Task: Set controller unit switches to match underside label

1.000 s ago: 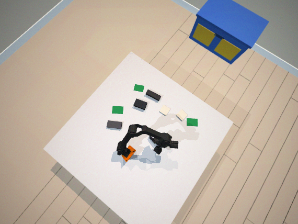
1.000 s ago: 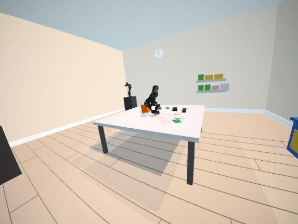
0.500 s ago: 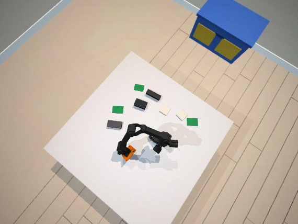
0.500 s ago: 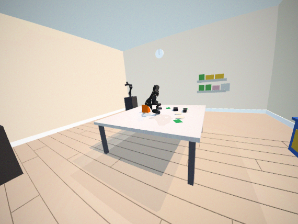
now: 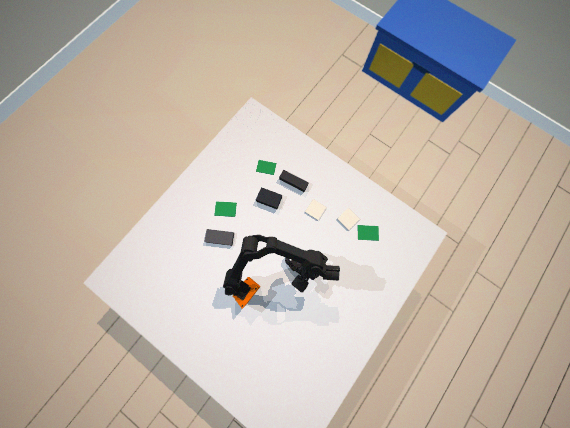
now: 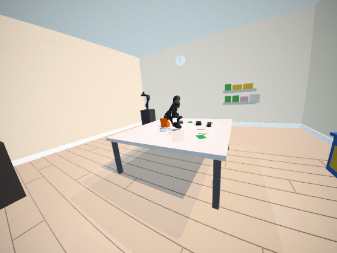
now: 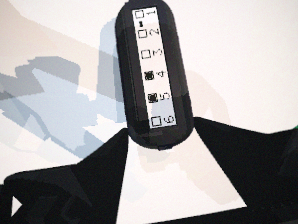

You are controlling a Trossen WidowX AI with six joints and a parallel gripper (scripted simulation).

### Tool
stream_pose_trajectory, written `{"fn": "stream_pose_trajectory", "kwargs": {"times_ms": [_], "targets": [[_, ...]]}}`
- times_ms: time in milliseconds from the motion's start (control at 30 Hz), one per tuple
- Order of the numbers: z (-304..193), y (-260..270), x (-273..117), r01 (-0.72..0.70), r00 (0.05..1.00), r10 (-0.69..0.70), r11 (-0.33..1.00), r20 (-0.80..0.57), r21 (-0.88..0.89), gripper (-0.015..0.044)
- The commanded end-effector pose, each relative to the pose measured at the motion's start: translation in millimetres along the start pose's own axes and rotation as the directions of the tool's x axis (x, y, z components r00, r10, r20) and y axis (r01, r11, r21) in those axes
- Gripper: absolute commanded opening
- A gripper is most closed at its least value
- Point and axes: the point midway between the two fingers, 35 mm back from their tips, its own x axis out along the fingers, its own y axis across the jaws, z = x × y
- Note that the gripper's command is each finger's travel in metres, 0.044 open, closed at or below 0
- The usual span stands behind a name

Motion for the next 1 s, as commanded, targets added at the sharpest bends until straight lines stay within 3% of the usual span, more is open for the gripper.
{"fn": "stream_pose_trajectory", "kwargs": {"times_ms": [0,967], "targets": [[3.9,-0.6,-4.7,0.002,1.000,-0.002,1.000,-0.003,-0.007,0.0335],[20.7,0.3,-20.3,0.001,1.000,-0.001,1.000,-0.002,-0.007,0.0335]]}}
